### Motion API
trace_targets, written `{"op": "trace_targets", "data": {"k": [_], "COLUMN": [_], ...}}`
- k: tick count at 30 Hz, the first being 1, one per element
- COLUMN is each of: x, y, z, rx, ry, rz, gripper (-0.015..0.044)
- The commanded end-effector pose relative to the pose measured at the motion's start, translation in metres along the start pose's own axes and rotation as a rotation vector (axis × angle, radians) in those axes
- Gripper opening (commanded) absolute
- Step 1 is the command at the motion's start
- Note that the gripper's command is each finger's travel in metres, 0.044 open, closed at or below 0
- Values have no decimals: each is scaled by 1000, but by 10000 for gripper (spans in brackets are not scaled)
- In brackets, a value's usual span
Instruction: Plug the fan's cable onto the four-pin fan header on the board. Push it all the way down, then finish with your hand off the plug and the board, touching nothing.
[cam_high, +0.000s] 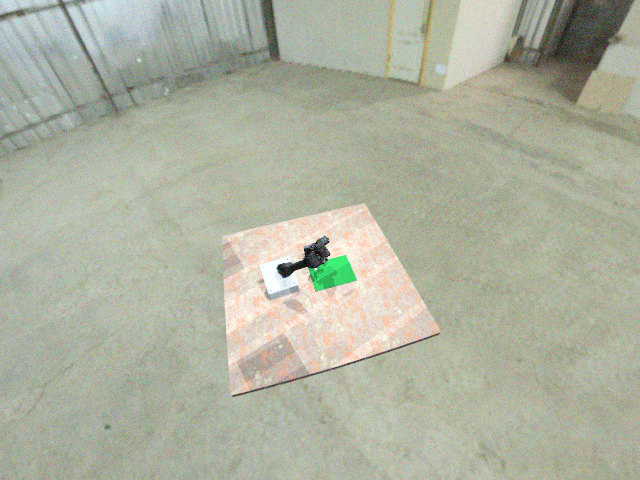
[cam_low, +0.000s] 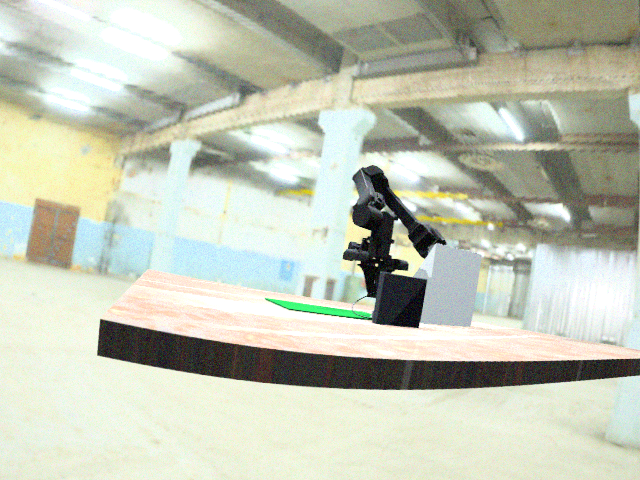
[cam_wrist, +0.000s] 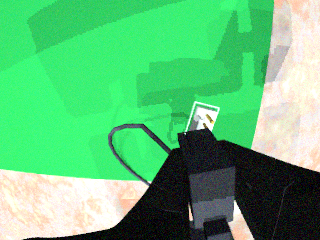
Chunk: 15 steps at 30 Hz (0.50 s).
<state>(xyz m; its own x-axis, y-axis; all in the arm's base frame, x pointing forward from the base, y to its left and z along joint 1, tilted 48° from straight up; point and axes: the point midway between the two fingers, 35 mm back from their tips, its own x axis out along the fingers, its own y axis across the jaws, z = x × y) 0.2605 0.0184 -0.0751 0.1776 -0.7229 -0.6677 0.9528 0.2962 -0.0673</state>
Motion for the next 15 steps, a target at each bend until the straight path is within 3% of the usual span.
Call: {"op": "trace_targets", "data": {"k": [1,9,15], "x": [2,2,3], "y": [-6,-13,-14], "z": [-6,-13,-13], "rx": [114,385,408], "ry": [2,-1,-1], "rz": [-8,-8,-8], "gripper": [0,0,0]}}
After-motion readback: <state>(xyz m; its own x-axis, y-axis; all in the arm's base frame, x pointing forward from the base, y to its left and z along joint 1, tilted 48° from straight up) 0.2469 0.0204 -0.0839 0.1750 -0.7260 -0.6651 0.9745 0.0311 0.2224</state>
